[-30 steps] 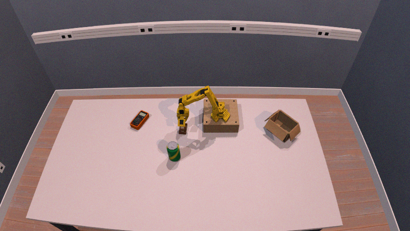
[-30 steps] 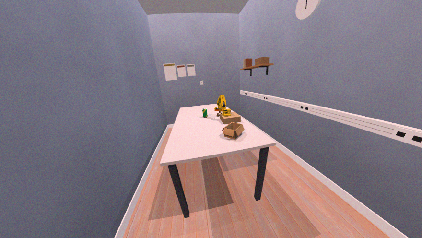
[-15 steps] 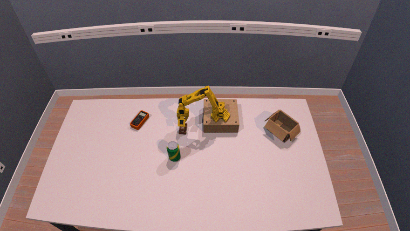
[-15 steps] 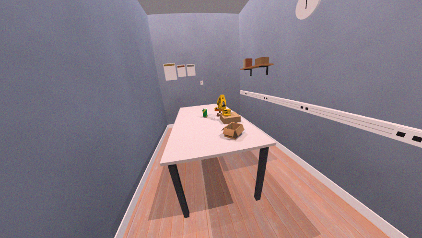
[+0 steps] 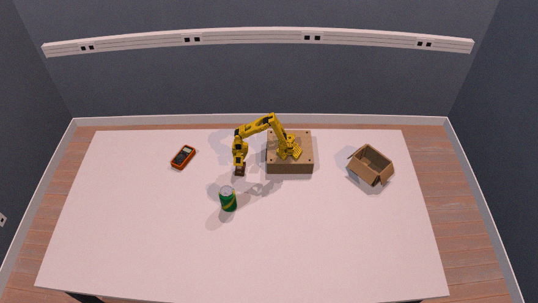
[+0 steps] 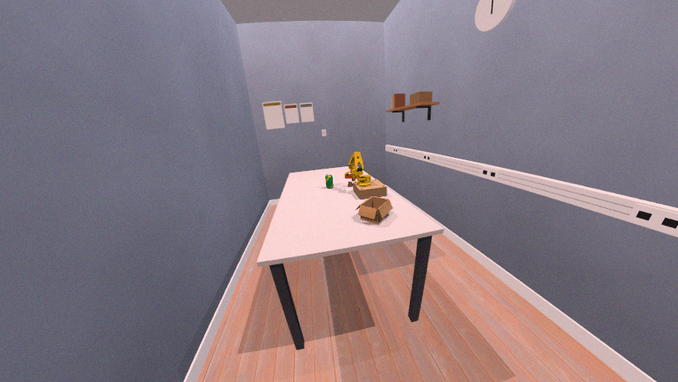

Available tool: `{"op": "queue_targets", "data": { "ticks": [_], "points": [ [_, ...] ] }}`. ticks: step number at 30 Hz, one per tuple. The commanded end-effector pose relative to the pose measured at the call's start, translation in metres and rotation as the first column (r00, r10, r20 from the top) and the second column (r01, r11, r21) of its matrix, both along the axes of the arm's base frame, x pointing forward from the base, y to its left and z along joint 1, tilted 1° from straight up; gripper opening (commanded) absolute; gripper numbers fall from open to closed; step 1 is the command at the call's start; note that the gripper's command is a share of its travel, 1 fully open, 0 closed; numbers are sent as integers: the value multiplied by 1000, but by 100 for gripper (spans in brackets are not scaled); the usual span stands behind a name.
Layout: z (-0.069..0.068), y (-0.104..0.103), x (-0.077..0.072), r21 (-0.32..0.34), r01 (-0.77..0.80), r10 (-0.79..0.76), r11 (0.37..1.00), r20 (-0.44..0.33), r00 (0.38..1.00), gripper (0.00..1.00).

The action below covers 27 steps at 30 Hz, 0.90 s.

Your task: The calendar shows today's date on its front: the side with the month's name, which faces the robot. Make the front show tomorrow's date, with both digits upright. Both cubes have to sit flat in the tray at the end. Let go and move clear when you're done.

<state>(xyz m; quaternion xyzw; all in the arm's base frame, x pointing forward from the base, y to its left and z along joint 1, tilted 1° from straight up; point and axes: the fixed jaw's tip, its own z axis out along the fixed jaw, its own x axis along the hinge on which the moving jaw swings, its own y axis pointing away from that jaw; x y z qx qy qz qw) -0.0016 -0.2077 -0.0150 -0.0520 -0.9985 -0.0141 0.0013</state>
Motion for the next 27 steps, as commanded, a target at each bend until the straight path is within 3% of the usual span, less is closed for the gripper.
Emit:
{"op": "queue_targets", "data": {
  "ticks": [1, 27],
  "points": [
    [0, 1, -1, 4, -1, 1, 1000, 2, 1000, 0],
    [-7, 3, -1, 4, -1, 1, 1000, 2, 1000, 0]
  ]
}}
